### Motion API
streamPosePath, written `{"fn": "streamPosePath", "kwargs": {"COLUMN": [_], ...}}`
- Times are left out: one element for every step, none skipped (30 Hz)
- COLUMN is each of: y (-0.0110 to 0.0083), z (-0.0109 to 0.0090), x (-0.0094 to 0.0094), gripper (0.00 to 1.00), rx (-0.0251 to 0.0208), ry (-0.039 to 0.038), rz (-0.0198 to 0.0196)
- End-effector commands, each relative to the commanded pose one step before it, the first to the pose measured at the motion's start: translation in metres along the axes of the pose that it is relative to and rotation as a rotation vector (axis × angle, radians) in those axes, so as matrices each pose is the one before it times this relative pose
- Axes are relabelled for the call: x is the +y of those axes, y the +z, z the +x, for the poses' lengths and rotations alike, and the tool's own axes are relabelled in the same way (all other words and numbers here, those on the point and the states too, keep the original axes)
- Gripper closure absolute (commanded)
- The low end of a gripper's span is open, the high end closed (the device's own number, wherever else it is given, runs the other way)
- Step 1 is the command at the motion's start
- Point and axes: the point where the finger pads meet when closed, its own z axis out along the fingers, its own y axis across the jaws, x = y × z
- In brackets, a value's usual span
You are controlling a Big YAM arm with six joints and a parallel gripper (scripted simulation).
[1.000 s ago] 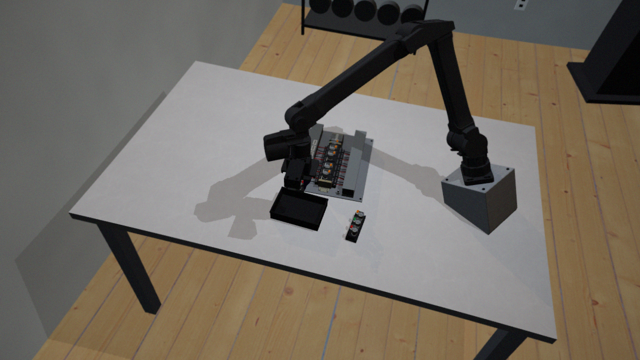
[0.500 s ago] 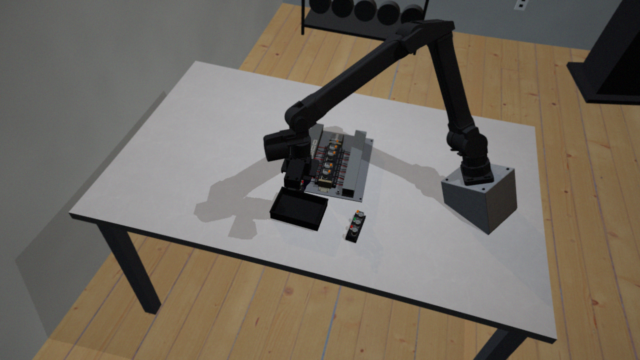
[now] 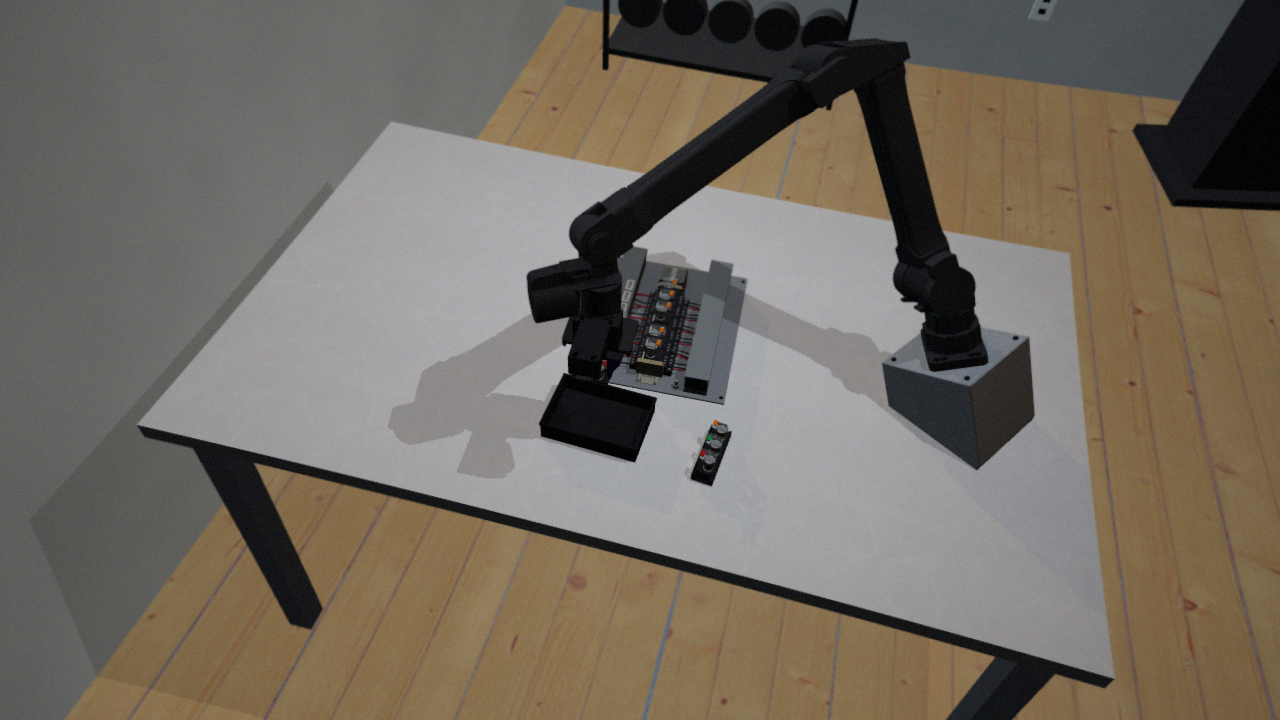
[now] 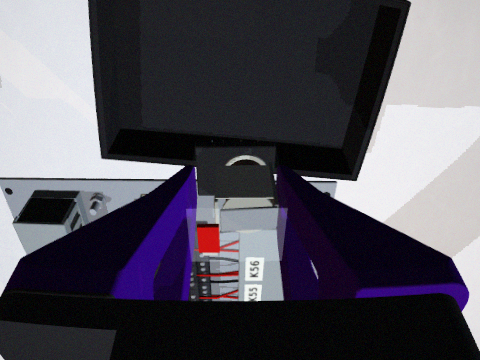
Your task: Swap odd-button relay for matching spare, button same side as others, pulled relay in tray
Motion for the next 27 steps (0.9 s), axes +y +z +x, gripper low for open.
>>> {"fn": "streamPosePath", "kwargs": {"y": [-0.0095, 0.00098, 0.00129, 0.0, 0.0, 0.00153, 0.00166, 0.00182, 0.00201, 0.00207, 0.00197, 0.0019, 0.00185, 0.00182, 0.00182, 0.00184, 0.00185, 0.00188, 0.00191, 0.00195, 0.0, 0.0, 0.00148, 0.00172, 0.00208, 0.00228, 0.0023], "z": [0.00469, -0.00017, -0.00023, 0.0, 0.0, -0.00026, -0.00025, -0.00015, -0.00005, 0.0, 0.0, 0.00001, 0.00001, 0.00001, 0.0, -0.00001, -0.00001, 0.0, 0.0, 0.0, 0.0, 0.0, -0.00013, -0.0001, -0.00001, 0.00005, 0.00006], "x": [-0.01665, 0.00032, 0.00043, 0.0, 0.0, 0.00052, 0.00059, 0.00084, 0.0011, 0.00118, 0.00101, 0.00086, 0.00073, 0.00063, 0.00054, 0.00045, 0.00038, 0.00033, 0.00029, 0.00025, 0.0, 0.0, -0.00052, -0.00032, 0.00011, 0.00032, 0.00027], "gripper": [1.0, 1.0, 1.0, 1.0, 1.0, 1.0, 1.0, 1.0, 1.0, 1.0, 1.0, 1.0, 1.0, 1.0, 1.0, 1.0, 1.0, 1.0, 1.0, 1.0, 1.0, 1.0, 1.0, 1.0, 1.0, 1.0, 1.0], "rx": [-0.00919, 0.00031, 0.00041, 0.0, 0.0, 0.00042, 0.00032, 0.00062, 0.00093, 0.00102, 0.00085, 0.0007, 0.00057, 0.00046, 0.00036, 0.00027, 0.0002, 0.00014, 0.00008, 0.00003, 0.0, 0.0, -0.00073, -0.00051, -0.00007, 0.00018, 0.00018], "ry": [0.03866, -0.00028, -0.00044, 0.0, 0.0, -0.00065, -0.00078, -0.00127, -0.00178, -0.00212, -0.00221, -0.00234, -0.00249, -0.00255, -0.00217, -0.00184, -0.00157, -0.00133, -0.00113, -0.00096, 0.0, 0.0, -0.00013, -0.00025, -0.00056, -0.00068, -0.00058], "rz": [0.02156, -0.00057, -0.00076, 0.0, 0.0, -0.00079, -0.00063, -0.00118, -0.00174, -0.00194, -0.00166, -0.00143, -0.00123, -0.00106, -0.00092, -0.0008, -0.0007, -0.00062, -0.00054, -0.00048, 0.0, 0.0, 0.00094, 0.00052, -0.00026, -0.00063, -0.00052]}}
